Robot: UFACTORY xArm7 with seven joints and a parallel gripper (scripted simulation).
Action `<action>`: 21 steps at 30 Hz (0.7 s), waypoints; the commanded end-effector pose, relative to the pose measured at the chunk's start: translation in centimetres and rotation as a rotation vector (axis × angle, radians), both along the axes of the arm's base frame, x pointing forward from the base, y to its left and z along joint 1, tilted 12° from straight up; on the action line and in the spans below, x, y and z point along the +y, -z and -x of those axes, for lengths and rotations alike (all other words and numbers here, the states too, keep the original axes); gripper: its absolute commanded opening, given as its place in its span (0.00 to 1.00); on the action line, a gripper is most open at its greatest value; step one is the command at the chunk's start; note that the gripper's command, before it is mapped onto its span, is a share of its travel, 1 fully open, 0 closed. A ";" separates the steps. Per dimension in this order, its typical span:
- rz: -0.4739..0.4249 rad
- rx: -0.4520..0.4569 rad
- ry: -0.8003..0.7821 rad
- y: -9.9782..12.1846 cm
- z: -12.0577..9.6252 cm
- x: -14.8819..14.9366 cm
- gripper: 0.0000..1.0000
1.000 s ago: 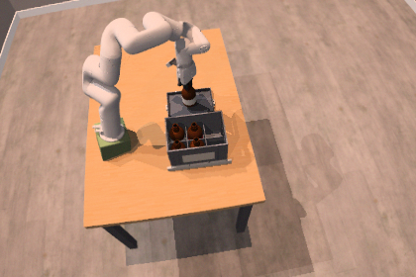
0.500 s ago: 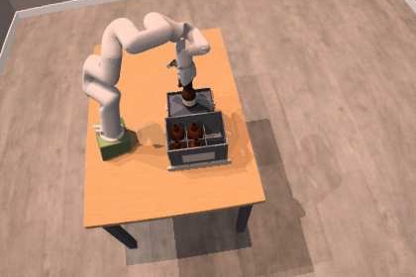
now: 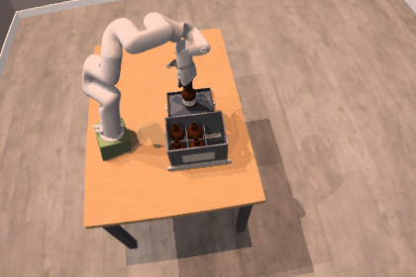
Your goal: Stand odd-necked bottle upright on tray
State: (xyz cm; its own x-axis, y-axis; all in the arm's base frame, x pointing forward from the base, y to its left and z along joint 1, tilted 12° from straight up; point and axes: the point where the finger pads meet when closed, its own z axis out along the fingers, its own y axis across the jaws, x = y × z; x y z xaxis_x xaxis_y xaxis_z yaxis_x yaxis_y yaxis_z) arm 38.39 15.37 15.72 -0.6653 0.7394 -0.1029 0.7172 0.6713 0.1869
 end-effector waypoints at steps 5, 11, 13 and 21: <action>-0.002 -0.003 0.000 -0.1 -0.1 0.0 0.00; -0.002 -0.003 0.000 -0.1 -0.1 0.0 0.00; -0.002 -0.003 0.000 -0.1 -0.1 0.0 0.00; -0.002 -0.003 0.000 0.1 -0.1 0.0 0.00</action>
